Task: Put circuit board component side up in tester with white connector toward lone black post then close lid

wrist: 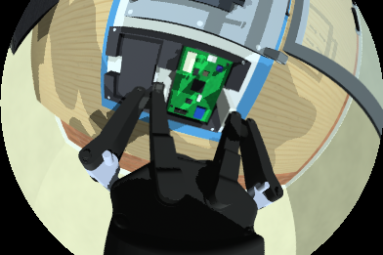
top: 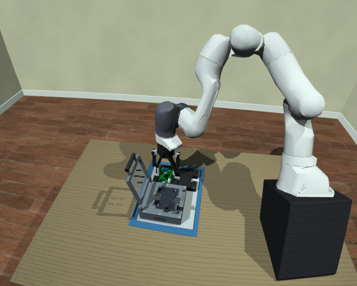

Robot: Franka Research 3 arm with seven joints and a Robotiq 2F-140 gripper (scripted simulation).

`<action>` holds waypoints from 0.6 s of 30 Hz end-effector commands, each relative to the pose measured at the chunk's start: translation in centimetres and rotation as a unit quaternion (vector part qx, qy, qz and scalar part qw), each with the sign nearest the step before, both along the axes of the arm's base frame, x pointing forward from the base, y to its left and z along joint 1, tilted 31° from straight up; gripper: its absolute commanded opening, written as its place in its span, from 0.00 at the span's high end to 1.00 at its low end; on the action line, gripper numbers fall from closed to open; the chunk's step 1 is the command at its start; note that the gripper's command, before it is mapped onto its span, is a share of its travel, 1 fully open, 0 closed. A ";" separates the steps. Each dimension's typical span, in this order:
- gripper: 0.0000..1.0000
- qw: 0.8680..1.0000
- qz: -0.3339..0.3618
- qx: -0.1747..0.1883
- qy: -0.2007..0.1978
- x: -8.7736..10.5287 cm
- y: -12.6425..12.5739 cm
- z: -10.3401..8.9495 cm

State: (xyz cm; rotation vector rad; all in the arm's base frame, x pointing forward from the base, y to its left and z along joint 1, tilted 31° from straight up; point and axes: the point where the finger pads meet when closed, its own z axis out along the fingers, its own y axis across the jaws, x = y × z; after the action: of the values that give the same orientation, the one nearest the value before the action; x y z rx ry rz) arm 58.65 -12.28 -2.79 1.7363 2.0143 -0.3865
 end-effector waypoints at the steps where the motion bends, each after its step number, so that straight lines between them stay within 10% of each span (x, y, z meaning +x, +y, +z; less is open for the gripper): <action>1: 0.53 1.000 -0.001 0.000 -0.002 0.1 -0.1 0.0; 18: 0.54 1.000 -0.001 0.000 -0.002 0.1 -0.1 0.0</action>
State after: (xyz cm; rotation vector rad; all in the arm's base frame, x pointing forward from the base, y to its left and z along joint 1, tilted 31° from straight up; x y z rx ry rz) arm 58.67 -12.26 -2.76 1.7360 2.0141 -0.3858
